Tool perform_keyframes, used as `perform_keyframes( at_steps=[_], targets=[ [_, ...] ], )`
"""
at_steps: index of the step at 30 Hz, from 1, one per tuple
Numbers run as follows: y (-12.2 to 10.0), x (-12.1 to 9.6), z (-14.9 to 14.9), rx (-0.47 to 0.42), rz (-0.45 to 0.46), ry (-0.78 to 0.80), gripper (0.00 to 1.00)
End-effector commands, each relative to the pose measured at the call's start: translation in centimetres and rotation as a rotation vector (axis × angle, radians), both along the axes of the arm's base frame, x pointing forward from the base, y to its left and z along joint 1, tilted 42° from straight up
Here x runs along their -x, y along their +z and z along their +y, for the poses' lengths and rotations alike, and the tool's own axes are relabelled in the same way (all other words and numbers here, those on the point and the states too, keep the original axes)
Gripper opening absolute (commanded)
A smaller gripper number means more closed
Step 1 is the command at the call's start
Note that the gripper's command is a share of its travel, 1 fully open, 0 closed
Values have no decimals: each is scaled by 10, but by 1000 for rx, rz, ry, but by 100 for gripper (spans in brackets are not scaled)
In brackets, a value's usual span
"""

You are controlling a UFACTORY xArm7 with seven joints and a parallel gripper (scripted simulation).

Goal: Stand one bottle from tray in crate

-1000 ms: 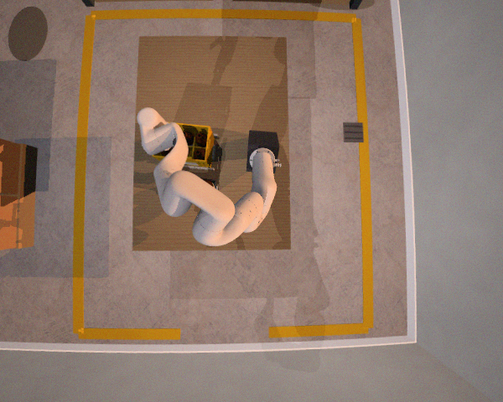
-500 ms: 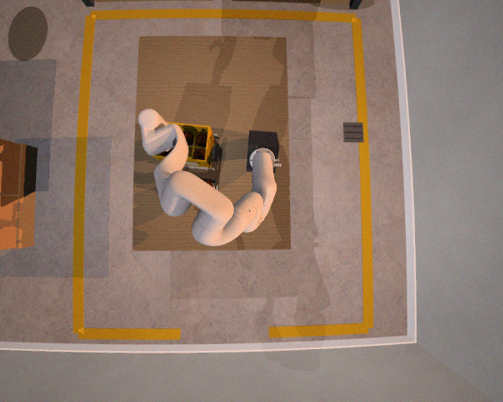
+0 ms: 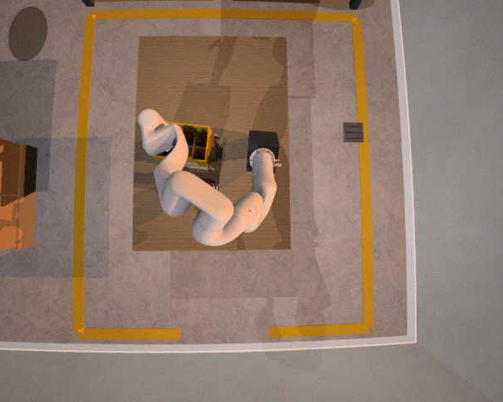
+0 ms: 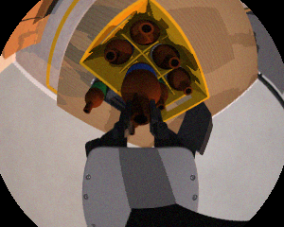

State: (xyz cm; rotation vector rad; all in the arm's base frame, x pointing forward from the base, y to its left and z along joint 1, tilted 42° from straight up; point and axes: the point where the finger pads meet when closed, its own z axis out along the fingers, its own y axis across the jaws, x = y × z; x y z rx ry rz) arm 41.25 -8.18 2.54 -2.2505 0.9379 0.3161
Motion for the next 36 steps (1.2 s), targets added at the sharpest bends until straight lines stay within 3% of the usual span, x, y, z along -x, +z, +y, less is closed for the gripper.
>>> perform_keyframes(
  at_steps=[1, 36],
  targets=[
    [1, -1, -2, 3, -3, -3, 0],
    [-15, -2, 12, 3, -3, -3, 0]
  ],
)
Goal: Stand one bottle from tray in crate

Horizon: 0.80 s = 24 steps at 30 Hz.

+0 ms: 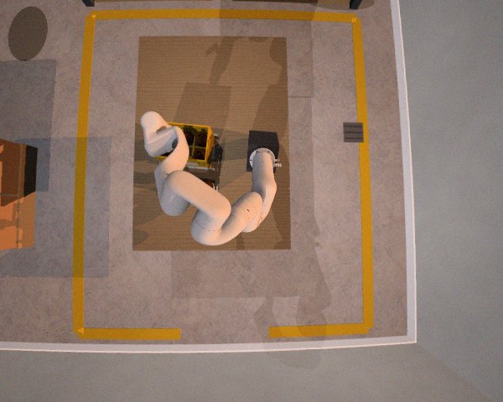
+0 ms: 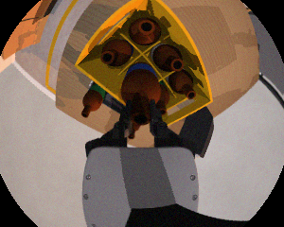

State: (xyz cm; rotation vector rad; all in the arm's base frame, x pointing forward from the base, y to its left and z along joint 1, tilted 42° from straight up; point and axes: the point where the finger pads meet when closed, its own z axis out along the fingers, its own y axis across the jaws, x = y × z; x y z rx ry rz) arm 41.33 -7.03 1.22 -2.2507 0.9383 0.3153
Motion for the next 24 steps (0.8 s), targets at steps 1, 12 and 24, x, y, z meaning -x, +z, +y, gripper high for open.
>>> perform_keyframes(
  at_steps=[1, 12, 24],
  targets=[
    [-3, -1, 1, 2, -3, -3, 0],
    [-10, -1, 8, 2, -3, -3, 0],
    [-15, -2, 12, 2, -3, -3, 0]
  ],
)
